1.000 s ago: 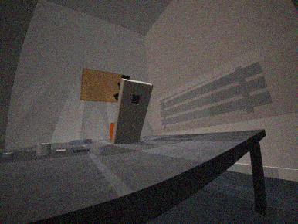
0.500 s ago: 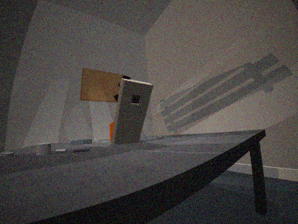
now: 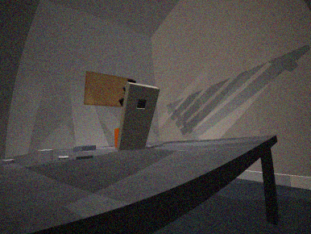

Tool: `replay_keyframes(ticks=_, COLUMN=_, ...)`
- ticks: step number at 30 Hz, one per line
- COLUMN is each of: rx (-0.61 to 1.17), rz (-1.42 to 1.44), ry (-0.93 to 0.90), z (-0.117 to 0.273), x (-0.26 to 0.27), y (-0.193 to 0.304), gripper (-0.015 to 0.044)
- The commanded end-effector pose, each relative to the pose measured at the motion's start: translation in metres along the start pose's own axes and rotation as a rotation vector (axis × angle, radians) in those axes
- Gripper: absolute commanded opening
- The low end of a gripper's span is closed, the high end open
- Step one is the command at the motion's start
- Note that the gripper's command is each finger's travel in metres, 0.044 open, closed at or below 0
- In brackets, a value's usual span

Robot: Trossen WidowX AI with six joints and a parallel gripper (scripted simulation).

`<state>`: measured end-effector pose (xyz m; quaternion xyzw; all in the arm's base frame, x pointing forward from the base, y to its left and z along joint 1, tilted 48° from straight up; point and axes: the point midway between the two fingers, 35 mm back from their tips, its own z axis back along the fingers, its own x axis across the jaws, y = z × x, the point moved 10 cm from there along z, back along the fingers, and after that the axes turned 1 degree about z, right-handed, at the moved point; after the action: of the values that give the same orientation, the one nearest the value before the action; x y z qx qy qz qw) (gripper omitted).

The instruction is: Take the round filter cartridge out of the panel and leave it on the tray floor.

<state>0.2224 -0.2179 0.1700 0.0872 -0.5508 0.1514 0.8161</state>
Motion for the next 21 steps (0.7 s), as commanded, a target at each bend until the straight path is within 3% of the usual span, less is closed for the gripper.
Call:
replay_keyframes(ticks=1, rx=-0.002, rz=-0.005, ry=0.002, z=0.0000, x=0.0012, y=-0.0012, gripper=0.0095)
replay_keyframes(ticks=21, rx=-0.002, rz=-0.005, ry=0.002, z=-0.0030, x=0.0023, y=-0.0018, gripper=0.0095)
